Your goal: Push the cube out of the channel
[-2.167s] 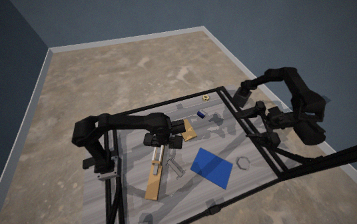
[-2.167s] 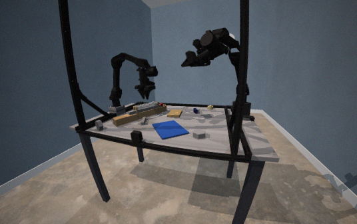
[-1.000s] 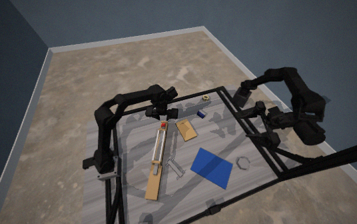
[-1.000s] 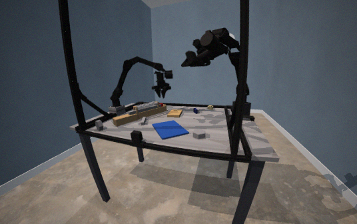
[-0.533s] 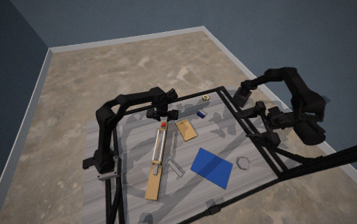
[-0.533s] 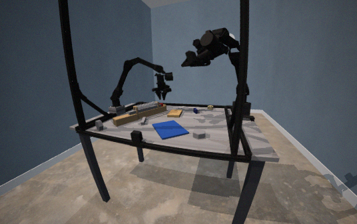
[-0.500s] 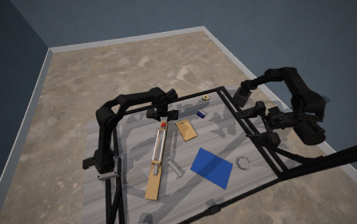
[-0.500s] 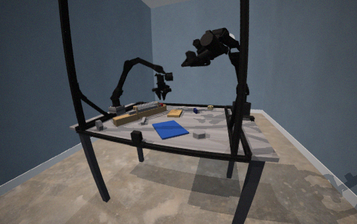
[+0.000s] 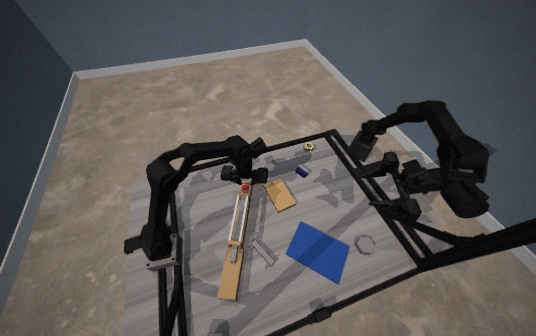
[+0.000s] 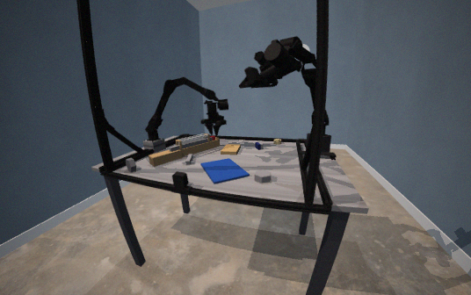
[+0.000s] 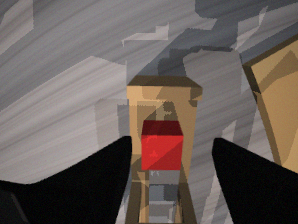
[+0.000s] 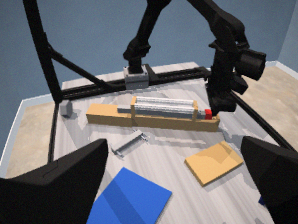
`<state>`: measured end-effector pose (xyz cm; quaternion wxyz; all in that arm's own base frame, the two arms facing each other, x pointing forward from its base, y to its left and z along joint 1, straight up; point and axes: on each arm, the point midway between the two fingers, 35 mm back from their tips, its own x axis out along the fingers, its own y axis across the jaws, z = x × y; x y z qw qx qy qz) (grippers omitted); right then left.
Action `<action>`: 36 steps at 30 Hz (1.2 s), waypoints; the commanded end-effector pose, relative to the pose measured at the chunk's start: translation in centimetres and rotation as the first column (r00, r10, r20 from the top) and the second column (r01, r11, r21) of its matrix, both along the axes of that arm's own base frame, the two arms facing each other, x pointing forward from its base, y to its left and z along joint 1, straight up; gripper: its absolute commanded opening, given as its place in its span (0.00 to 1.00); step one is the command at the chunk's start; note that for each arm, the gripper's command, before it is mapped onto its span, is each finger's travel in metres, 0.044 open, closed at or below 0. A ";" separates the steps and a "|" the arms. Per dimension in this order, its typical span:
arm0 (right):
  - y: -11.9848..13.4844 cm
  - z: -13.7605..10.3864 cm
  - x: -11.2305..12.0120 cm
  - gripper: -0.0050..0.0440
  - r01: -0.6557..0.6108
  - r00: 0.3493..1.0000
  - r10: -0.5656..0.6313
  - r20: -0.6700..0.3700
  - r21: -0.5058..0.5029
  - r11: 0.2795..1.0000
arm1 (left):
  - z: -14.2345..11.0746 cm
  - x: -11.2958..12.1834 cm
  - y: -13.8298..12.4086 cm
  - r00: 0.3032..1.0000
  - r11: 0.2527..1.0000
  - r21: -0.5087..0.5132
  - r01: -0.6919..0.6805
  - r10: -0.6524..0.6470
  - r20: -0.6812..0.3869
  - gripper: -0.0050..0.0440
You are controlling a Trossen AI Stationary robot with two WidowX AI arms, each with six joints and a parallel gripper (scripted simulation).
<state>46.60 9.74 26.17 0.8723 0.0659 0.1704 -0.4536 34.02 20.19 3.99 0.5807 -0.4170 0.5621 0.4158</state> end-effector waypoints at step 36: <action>-0.1 0.1 0.0 0.92 0.002 1.000 -0.002 0.003 -0.003 1.000 | -2.0 -0.4 -0.2 1.000 1.000 -0.009 -0.001 0.001 -0.014 0.33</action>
